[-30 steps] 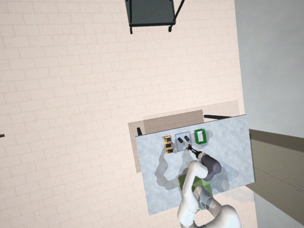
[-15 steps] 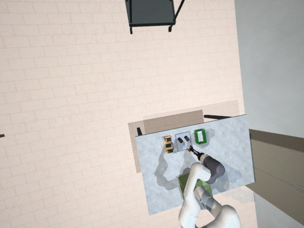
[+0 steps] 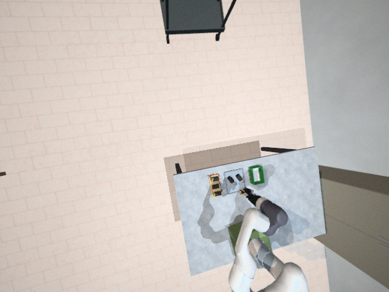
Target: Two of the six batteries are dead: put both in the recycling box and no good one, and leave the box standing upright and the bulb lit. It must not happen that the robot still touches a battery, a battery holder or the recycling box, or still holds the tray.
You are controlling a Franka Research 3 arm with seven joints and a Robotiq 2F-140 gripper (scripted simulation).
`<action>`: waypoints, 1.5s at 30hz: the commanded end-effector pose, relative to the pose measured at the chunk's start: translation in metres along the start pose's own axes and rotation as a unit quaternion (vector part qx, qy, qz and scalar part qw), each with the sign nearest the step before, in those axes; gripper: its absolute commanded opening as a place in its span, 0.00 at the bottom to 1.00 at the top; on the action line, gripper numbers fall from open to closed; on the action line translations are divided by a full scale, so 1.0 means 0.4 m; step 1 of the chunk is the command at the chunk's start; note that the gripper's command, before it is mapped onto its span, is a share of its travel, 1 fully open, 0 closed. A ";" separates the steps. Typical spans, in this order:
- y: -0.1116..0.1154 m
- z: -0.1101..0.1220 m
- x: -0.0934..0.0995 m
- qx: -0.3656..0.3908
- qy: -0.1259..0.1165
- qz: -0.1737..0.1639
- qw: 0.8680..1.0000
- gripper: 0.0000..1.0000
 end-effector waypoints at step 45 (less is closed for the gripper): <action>0.101 -0.031 -0.081 -0.110 0.001 -0.001 0.994 0.16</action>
Point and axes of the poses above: the point where the finger pads meet when closed, its own x axis back along the fingers, its own z axis across the jaws, y = z × x, the point moved 3 cm from there along x, back along the fingers, and after that the axes turned 7 degrees about -x, right-handed, at the moved point
